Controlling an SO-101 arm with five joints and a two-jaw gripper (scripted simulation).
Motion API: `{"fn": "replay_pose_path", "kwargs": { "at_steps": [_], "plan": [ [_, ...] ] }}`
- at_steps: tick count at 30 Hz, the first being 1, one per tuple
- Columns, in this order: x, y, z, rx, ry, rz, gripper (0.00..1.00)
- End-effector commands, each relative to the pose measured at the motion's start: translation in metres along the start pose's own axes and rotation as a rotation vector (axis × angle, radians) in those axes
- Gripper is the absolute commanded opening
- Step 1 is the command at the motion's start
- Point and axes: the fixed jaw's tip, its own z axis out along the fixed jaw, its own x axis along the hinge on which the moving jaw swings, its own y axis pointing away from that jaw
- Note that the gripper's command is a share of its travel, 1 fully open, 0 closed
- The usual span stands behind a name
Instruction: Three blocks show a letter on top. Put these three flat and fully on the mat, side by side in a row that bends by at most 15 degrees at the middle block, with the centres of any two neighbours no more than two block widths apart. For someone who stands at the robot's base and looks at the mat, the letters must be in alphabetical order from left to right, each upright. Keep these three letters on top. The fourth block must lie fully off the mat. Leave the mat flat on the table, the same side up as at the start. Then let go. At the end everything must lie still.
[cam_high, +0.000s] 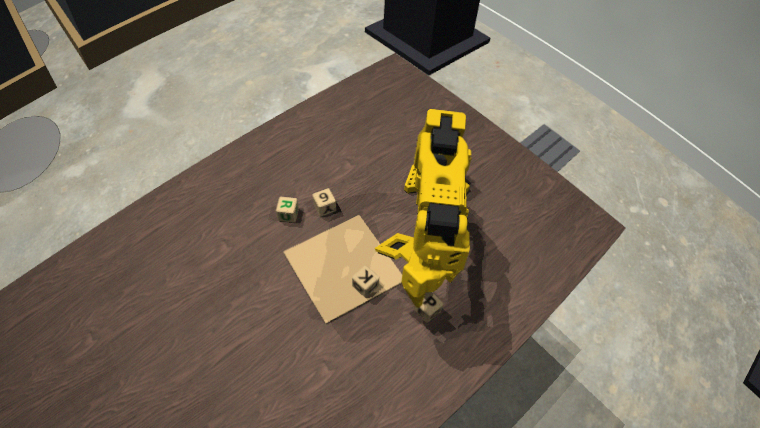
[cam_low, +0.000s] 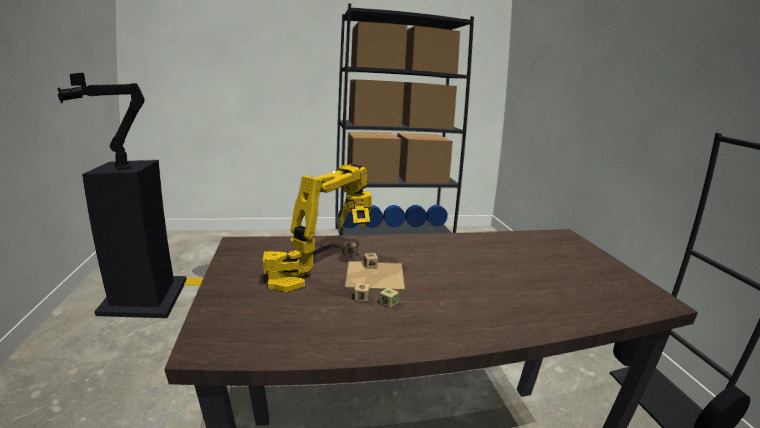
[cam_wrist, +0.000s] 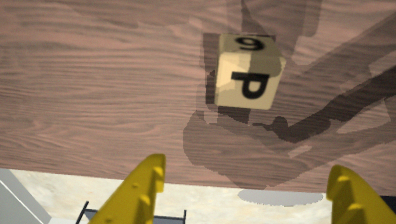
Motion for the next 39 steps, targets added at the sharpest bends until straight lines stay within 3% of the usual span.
{"fn": "replay_pose_path", "kwargs": {
  "at_steps": [1, 6, 39],
  "plan": [
    [0.0064, 0.0040, -0.0057, -0.028, 0.029, -0.013, 0.35],
    [0.0052, 0.0028, 0.0005, -0.007, 0.009, -0.013, 0.35],
    [0.0046, 0.0020, 0.0011, 0.001, 0.002, -0.013, 0.35]
  ]
}}
